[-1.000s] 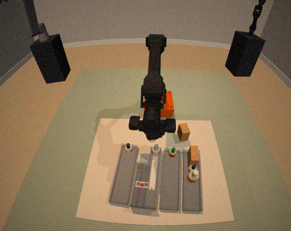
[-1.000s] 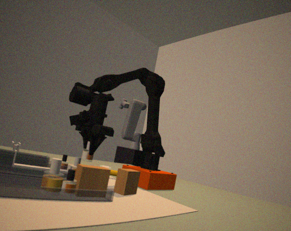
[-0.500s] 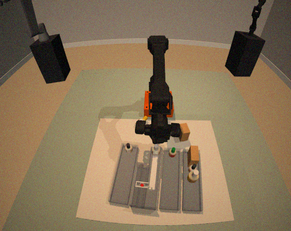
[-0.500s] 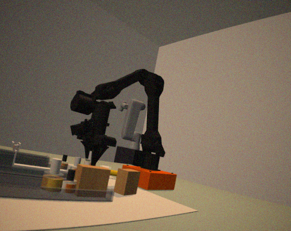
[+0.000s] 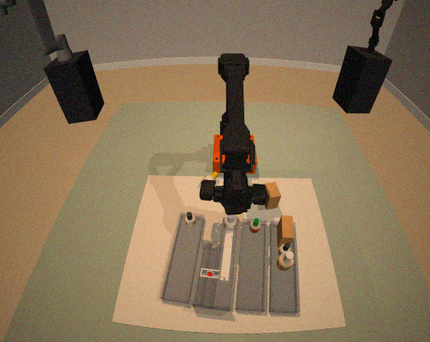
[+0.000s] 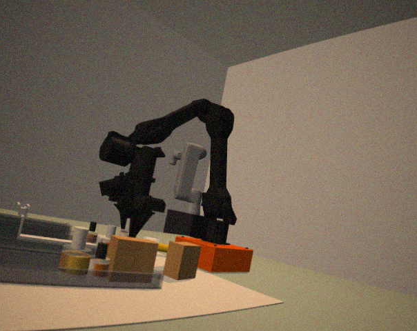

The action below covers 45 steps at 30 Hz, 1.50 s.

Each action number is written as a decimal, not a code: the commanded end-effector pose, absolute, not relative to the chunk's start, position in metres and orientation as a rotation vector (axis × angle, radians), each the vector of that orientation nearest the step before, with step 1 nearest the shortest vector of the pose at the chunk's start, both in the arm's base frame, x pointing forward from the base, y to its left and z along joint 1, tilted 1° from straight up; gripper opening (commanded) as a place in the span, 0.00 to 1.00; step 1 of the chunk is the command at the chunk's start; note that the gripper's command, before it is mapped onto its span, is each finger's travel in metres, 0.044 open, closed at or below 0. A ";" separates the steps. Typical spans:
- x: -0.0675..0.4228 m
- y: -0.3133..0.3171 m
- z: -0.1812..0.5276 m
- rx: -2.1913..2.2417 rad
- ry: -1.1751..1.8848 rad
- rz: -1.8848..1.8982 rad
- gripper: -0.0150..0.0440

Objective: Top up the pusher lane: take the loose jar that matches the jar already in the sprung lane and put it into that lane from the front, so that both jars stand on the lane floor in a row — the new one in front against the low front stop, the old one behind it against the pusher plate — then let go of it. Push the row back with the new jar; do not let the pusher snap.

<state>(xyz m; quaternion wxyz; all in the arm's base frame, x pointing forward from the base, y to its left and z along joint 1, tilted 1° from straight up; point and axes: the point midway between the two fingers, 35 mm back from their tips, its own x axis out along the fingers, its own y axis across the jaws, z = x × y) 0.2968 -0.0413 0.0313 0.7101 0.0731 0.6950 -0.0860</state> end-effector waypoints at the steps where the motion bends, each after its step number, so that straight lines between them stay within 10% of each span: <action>1: 0.300 -0.042 0.032 0.164 1.537 -0.198 0.25; 45: 0.317 -0.046 0.033 0.164 1.536 -0.198 0.25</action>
